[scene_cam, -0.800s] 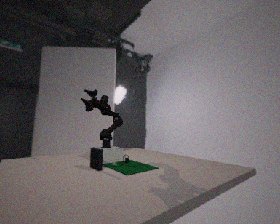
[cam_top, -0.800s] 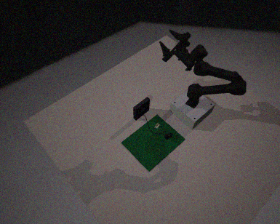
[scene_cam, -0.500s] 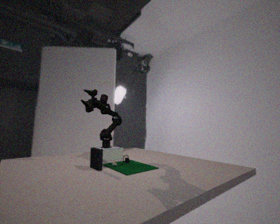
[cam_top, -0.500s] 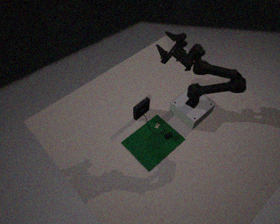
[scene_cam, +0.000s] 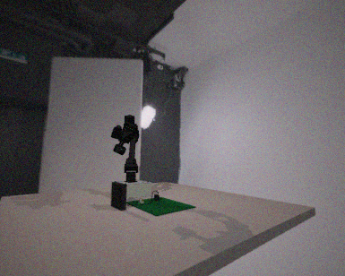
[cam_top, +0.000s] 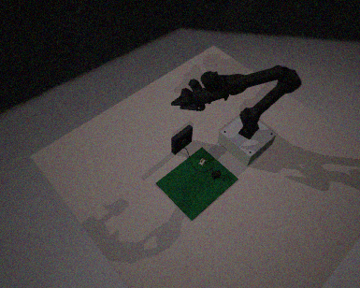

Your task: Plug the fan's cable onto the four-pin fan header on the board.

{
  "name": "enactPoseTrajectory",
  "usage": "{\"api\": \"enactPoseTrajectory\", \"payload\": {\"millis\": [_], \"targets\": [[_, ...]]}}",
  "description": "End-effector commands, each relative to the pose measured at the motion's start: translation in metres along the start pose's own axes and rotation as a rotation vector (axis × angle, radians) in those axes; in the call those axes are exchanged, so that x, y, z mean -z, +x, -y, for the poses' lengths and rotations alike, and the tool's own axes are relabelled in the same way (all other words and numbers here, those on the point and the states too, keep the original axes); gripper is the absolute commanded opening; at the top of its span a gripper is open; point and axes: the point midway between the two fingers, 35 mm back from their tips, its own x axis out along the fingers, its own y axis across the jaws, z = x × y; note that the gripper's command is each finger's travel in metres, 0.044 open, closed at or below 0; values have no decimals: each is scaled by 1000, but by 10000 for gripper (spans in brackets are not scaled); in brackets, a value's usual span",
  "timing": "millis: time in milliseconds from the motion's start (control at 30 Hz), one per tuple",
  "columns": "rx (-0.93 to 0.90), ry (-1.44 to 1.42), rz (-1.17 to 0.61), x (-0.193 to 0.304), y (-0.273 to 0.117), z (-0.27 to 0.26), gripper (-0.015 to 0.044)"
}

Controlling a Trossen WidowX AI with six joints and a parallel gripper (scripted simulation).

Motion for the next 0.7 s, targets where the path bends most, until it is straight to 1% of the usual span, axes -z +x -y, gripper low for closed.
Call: {"api": "enactPoseTrajectory", "payload": {"millis": [0, 100, 233, 333, 467, 533, 667], "targets": [[149, -285, -278, 70, 17, 14, 440], [235, -495, -481, 118, 18, 29, 440], [332, -774, -756, 177, 5, 53, 440], [404, -985, -972, 214, -14, 75, 440], [516, -1267, -1287, 252, -51, 105, 440], [535, -1313, -1341, 257, -58, 110, 440], [535, -1313, -1341, 257, -58, 110, 440]]}}
